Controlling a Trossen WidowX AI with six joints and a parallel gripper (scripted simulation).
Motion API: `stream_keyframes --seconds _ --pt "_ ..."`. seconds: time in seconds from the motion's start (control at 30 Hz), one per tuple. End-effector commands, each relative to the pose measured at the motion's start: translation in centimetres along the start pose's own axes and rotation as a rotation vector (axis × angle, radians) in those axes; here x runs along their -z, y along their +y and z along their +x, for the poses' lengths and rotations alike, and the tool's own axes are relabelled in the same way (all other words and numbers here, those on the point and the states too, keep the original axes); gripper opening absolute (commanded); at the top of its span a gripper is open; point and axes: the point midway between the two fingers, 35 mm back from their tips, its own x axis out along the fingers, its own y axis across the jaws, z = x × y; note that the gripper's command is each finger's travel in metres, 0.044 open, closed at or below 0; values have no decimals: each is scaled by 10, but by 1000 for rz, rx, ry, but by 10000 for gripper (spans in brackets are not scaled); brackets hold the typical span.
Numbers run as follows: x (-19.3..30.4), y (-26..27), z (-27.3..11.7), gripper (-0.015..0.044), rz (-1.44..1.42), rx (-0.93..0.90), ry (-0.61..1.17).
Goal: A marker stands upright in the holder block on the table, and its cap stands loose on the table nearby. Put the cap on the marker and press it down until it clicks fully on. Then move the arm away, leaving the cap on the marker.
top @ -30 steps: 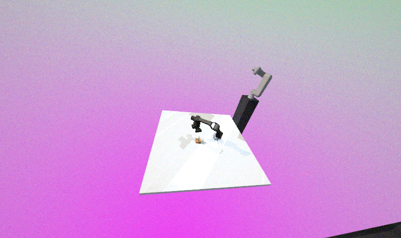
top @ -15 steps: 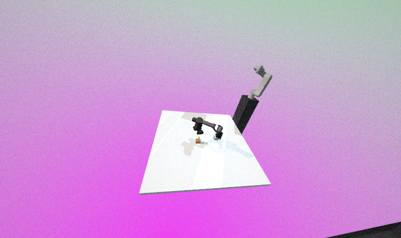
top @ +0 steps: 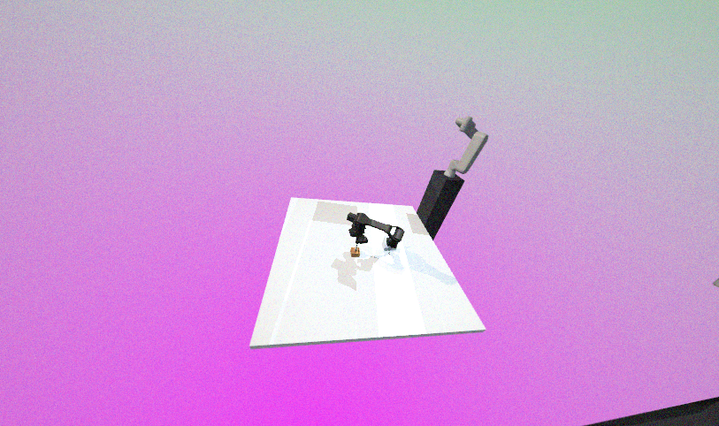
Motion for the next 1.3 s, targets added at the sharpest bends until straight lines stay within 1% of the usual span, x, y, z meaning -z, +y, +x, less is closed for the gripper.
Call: stream_keyframes --seconds 0.0,0.2,1.27 --pt "1 1 4 0 8 -4 0" --pt "1 1 9 0 8 -4 0" --pt "1 2 56 0 7 -6 -1"
